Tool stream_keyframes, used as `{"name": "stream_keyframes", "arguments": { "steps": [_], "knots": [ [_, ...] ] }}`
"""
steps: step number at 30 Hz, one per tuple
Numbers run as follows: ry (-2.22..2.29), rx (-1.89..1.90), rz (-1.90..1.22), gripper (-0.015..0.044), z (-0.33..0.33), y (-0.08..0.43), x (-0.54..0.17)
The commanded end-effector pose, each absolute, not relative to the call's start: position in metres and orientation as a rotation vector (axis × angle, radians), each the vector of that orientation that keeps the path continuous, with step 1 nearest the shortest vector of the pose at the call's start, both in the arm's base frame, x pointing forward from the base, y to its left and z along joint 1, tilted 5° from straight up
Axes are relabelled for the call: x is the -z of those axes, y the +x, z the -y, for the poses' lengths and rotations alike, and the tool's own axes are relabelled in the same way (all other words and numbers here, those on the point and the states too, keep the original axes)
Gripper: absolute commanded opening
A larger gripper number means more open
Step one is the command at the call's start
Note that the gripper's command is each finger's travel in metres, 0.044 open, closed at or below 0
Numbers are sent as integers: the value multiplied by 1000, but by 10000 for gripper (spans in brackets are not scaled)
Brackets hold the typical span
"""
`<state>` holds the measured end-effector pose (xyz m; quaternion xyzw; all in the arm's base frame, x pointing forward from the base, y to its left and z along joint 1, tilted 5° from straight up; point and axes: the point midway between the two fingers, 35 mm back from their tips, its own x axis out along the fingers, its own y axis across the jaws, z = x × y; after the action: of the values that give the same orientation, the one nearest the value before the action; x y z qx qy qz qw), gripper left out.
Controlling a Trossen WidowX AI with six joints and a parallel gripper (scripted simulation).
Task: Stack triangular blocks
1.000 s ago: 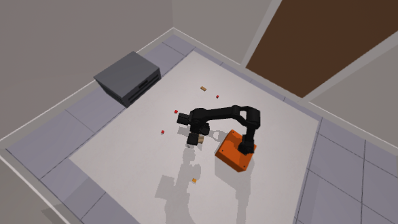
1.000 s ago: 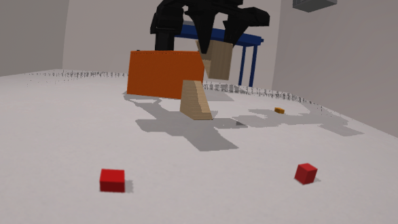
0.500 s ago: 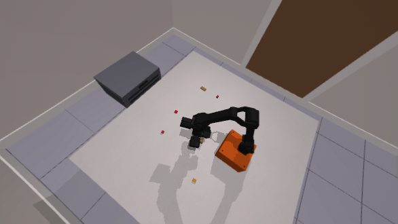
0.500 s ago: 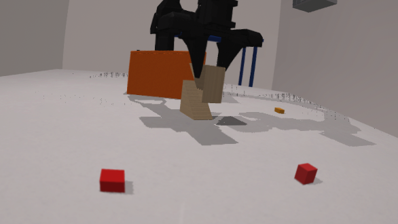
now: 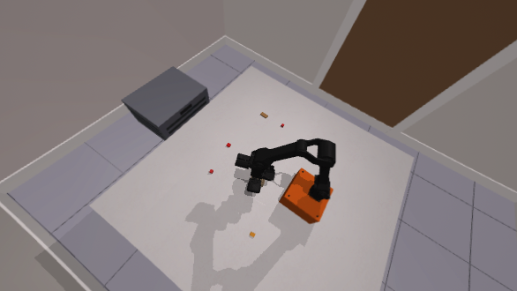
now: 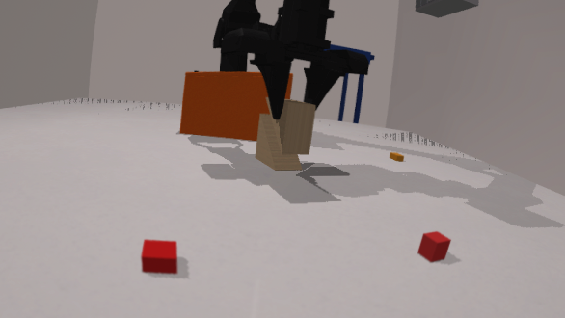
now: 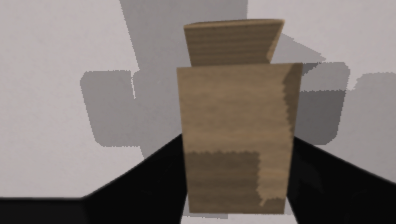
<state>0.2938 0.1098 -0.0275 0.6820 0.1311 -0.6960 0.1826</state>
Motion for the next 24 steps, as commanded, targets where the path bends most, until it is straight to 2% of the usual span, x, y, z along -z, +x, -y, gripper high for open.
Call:
{"name": "stream_keyframes", "arguments": {
  "steps": [1, 24],
  "knots": [
    [1928, 1961, -382, 0, -111, 294, 27],
    [1928, 1961, -386, 0, -109, 292, 32]
  ]
}}
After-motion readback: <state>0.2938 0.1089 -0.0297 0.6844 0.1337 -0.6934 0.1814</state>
